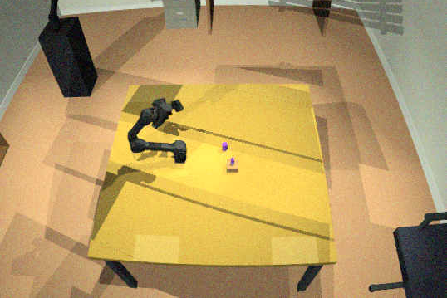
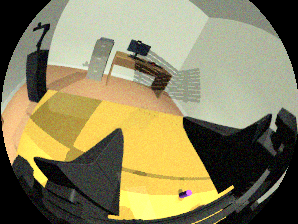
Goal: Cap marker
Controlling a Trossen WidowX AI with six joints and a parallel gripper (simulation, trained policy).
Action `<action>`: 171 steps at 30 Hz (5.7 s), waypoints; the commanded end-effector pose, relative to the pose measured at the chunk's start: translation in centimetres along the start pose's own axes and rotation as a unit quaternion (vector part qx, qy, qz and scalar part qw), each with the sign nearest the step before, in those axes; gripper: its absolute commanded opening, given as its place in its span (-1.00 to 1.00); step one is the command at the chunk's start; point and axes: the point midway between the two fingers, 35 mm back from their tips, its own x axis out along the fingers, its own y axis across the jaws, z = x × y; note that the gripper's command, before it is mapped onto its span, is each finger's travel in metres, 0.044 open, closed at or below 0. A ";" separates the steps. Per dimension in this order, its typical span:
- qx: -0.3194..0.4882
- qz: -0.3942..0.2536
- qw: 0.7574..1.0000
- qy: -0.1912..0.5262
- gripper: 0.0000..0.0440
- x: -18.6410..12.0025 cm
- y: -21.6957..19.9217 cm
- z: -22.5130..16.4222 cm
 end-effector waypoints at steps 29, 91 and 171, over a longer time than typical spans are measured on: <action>0.023 0.073 0.993 0.088 0.43 2.5 -5.0 -4.6; -0.006 0.231 0.937 0.261 0.43 6.7 -13.1 -16.6; -0.070 0.449 0.794 0.404 0.36 8.4 -14.6 -33.2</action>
